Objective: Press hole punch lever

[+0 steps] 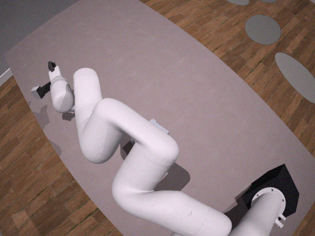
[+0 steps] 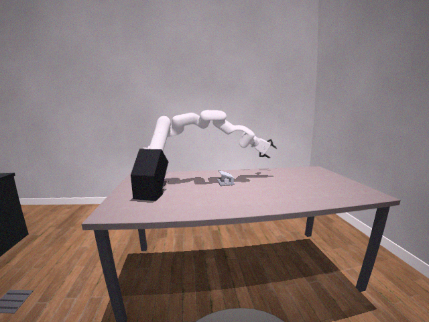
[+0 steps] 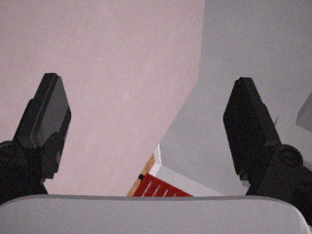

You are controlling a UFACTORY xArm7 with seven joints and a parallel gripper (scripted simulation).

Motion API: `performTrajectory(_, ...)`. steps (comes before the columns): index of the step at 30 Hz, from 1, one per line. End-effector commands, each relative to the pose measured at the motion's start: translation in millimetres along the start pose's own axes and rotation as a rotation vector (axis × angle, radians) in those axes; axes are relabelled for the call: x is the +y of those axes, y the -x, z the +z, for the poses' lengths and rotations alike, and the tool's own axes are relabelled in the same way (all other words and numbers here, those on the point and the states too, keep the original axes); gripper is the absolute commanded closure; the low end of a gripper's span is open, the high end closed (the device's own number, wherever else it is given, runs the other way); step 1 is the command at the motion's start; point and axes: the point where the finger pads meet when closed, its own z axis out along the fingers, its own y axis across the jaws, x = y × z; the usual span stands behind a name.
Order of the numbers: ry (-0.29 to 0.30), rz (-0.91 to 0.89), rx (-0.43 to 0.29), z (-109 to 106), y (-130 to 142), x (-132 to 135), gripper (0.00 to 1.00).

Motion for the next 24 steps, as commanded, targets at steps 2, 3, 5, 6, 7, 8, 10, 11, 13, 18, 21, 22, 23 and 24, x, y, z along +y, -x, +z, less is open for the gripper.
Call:
performTrajectory(2, 0.005, 0.000, 0.001, -1.0, -0.7, 3.9, 0.00)
performTrajectory(3, 0.005, 0.000, 0.001, -1.0, -0.7, 3.9, 0.00)
performTrajectory(5, 0.005, 0.000, 0.001, -1.0, -0.7, 3.9, 0.00)
performTrajectory(6, 0.005, 0.000, 0.001, -1.0, -0.7, 3.9, 0.00)
performTrajectory(7, 0.005, 0.000, 0.001, -1.0, -0.7, 3.9, 0.00)
performTrajectory(8, 0.005, 0.000, 0.001, -1.0, -0.7, 3.9, 0.00)
performTrajectory(10, 0.005, 0.000, 0.001, -1.0, -0.7, 3.9, 0.00)
performTrajectory(11, 0.005, 0.000, 0.001, -1.0, -0.7, 3.9, 0.00)
performTrajectory(13, 0.005, 0.000, 0.001, -1.0, -0.7, 3.9, 0.00)
performTrajectory(18, 0.005, 0.000, 0.001, -0.9, -0.5, 3.9, 0.00)
performTrajectory(21, -0.003, 0.023, -0.019, 0.0, 13.3, 4.8, 0.00)
performTrajectory(22, -0.010, 0.043, -0.037, 0.6, 25.2, 5.4, 0.00)
performTrajectory(23, -0.020, 0.072, -0.061, 1.0, 41.5, 5.9, 0.00)
performTrajectory(24, -0.026, 0.088, -0.074, 1.0, 50.7, 6.0, 0.00)
